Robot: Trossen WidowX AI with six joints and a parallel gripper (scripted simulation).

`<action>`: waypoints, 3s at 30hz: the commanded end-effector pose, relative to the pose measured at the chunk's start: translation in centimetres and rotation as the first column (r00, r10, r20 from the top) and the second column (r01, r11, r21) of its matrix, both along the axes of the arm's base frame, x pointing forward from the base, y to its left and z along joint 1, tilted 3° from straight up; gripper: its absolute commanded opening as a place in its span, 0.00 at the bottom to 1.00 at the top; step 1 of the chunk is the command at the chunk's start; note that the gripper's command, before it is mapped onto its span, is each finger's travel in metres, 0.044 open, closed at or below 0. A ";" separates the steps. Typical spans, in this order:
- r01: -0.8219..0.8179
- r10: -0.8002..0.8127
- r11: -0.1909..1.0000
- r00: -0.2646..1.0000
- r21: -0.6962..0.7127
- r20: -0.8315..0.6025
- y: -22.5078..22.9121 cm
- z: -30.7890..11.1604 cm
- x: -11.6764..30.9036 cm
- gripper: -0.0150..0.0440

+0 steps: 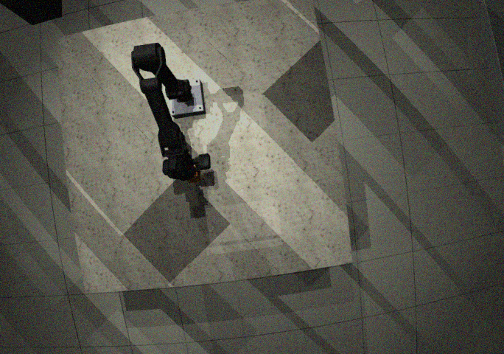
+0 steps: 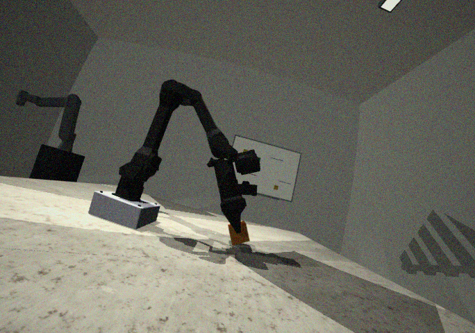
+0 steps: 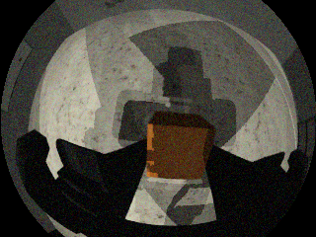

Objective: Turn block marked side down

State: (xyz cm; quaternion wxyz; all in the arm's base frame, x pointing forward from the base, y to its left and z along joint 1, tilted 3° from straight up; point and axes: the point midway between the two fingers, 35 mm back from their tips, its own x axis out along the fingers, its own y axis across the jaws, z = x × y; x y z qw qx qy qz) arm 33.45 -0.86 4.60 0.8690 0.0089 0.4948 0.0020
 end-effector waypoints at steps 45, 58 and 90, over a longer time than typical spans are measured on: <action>0.012 -0.014 1.000 0.843 0.006 0.538 0.1 -3.0 -0.1 0.25; 0.013 -0.014 1.000 0.827 0.006 0.563 0.1 -2.7 -0.2 0.25; 0.013 -0.014 1.000 0.827 0.006 0.563 0.1 -2.7 -0.2 1.00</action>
